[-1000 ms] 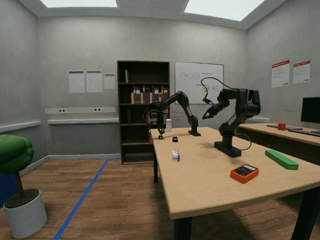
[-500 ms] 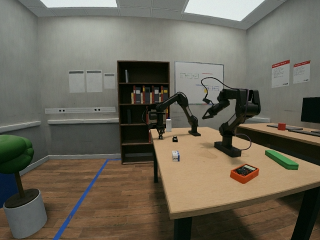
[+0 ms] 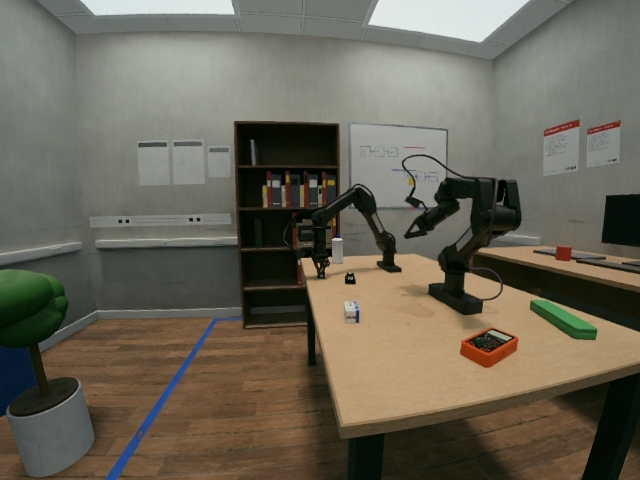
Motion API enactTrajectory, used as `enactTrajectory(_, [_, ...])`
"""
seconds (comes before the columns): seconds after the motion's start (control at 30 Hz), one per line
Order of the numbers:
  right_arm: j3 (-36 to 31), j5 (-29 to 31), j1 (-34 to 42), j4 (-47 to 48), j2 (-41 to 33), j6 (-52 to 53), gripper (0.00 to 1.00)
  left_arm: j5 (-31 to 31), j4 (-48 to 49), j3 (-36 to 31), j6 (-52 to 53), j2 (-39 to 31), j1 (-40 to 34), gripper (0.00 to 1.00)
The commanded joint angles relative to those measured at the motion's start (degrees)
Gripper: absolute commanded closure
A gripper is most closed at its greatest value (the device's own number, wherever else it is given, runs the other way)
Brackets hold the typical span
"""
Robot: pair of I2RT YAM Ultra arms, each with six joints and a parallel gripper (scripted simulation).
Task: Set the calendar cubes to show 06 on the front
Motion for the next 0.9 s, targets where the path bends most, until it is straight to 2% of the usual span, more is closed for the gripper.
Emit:
enactTrajectory(0.0, [-0.82,-0.18,0.29,1.10,0.64,0.39,0.45,-1.43,-0.39,1.29,-0.27,0.25,-0.34,0.00])
enactTrajectory(0.13, [-0.81,-0.18,0.29,1.06,0.65,0.39,0.45,-1.43,-0.39,1.29,-0.27,0.25,-0.34,0.00])
enactTrajectory(0.17, [-0.81,-0.18,0.29,0.90,0.65,0.39,0.53,-1.43,-0.39,1.29,-0.27,0.25,-0.34,0.00])
enactTrajectory(0.23, [-0.81,-0.18,0.29,0.87,0.65,0.39,0.53,-1.43,-0.39,1.29,-0.27,0.25,-0.34,0.00])
enactTrajectory(0.27, [-0.81,-0.18,0.29,0.87,0.65,0.39,0.58,-1.43,-0.39,1.29,-0.27,0.25,-0.34,0.00])
enactTrajectory(0.33, [-0.81,-0.18,0.29,0.87,0.65,0.39,0.58,-1.43,-0.39,1.29,-0.27,0.25,-0.34,0.00])
enactTrajectory(0.8, [0.14,-0.18,0.02,0.27,0.85,0.03,0.75,-1.43,-0.39,1.29,-0.27,0.25,-0.34,0.00])
enactTrajectory(0.87, [0.14,-0.18,0.02,0.27,0.85,0.03,0.97,-1.43,-0.39,1.29,-0.27,0.25,-0.34,0.00])
